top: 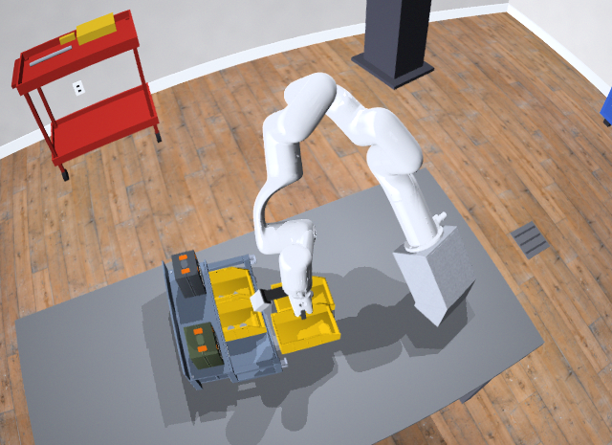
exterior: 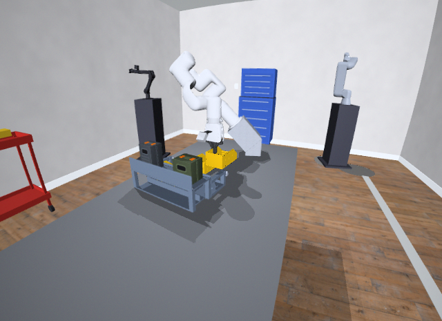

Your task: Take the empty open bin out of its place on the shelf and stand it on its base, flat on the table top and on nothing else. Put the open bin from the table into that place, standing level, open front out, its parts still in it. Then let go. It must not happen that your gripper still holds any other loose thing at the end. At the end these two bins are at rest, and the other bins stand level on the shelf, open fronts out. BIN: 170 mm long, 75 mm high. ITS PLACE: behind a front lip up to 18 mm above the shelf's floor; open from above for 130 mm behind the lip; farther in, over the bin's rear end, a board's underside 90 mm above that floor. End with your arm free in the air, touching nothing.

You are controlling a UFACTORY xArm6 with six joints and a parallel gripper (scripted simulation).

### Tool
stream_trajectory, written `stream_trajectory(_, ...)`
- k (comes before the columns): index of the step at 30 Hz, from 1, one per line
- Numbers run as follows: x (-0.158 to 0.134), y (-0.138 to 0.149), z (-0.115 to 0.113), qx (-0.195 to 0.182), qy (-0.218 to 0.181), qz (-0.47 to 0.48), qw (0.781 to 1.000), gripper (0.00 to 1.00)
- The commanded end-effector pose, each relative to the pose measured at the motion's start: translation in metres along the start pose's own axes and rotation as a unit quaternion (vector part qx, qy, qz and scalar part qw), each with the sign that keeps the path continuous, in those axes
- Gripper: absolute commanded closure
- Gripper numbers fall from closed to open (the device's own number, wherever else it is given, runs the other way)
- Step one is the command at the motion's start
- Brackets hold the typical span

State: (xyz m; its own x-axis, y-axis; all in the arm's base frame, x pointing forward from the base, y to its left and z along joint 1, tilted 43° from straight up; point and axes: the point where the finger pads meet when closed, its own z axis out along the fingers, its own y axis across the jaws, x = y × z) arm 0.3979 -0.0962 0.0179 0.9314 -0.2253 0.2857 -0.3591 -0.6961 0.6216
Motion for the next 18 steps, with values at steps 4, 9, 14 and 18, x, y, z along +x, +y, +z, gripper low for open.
stream_trajectory(4,0.0014,-0.0004,-0.0082,0.001,0.002,0.001,1.0,1.0)
stream_trajectory(9,0.0014,-0.0004,-0.0093,0.001,0.001,0.001,1.0,1.0)
stream_trajectory(14,0.0014,-0.0004,-0.0093,0.001,0.001,0.001,1.0,1.0)
stream_trajectory(18,0.0014,-0.0004,-0.0093,0.001,0.001,0.001,1.0,1.0)
